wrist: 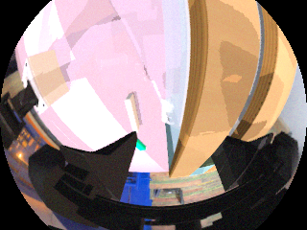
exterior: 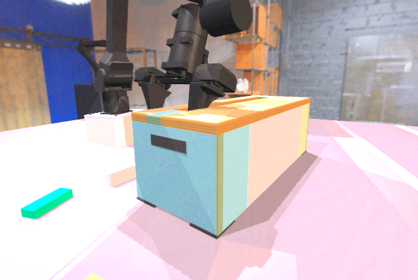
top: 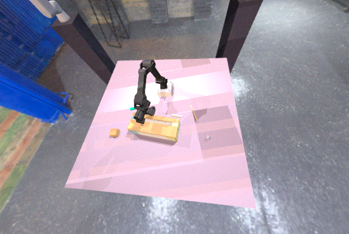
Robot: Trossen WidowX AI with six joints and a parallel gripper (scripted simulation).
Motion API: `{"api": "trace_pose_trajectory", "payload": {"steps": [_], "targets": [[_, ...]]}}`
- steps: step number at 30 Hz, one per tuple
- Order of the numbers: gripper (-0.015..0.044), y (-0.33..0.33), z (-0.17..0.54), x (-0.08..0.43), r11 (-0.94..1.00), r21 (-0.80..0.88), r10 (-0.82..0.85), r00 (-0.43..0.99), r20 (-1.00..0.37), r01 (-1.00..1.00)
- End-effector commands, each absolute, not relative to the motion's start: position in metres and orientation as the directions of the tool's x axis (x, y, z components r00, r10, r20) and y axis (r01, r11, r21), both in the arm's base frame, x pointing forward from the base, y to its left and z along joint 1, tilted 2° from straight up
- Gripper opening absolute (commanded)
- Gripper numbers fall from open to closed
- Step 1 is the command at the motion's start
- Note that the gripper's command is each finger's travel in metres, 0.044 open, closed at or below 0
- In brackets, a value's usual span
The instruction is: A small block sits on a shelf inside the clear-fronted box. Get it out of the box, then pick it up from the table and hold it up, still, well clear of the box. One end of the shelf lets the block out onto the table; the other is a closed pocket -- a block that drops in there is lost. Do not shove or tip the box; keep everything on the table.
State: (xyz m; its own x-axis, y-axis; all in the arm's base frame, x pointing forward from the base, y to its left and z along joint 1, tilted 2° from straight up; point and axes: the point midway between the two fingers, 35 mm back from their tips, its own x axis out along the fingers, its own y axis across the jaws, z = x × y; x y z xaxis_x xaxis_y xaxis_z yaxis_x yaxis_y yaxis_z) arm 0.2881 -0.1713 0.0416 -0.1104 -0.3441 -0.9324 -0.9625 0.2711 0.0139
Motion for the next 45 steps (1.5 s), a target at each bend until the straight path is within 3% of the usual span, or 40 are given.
{"api": "trace_pose_trajectory", "payload": {"steps": [1, 8, 16, 30, 32, 35, 39, 45], "targets": [[0.04, -0.182, 0.038, 0.288, 0.285, 0.005, -0.349, -0.108, -0.931, -0.959], [0.04, -0.182, 0.041, 0.288, 0.285, 0.005, -0.349, -0.108, -0.931, -0.959], [0.04, -0.177, 0.101, 0.289, 0.282, 0.003, -0.352, -0.106, -0.93, -0.959], [0.04, -0.179, 0.097, 0.291, 0.279, -0.008, -0.356, -0.096, -0.93, -0.96], [0.0348, -0.176, 0.105, 0.294, 0.327, -0.057, -0.354, -0.066, -0.933, -0.943], [0.0285, -0.178, 0.109, 0.291, 0.573, -0.174, -0.332, -0.033, -0.943, -0.801], [0.0285, -0.182, 0.109, 0.285, 0.842, -0.264, -0.3, -0.002, -0.954, -0.47], [0.0285, -0.188, 0.108, 0.276, 0.955, -0.245, -0.256, 0.05, -0.965, 0.167]]}}
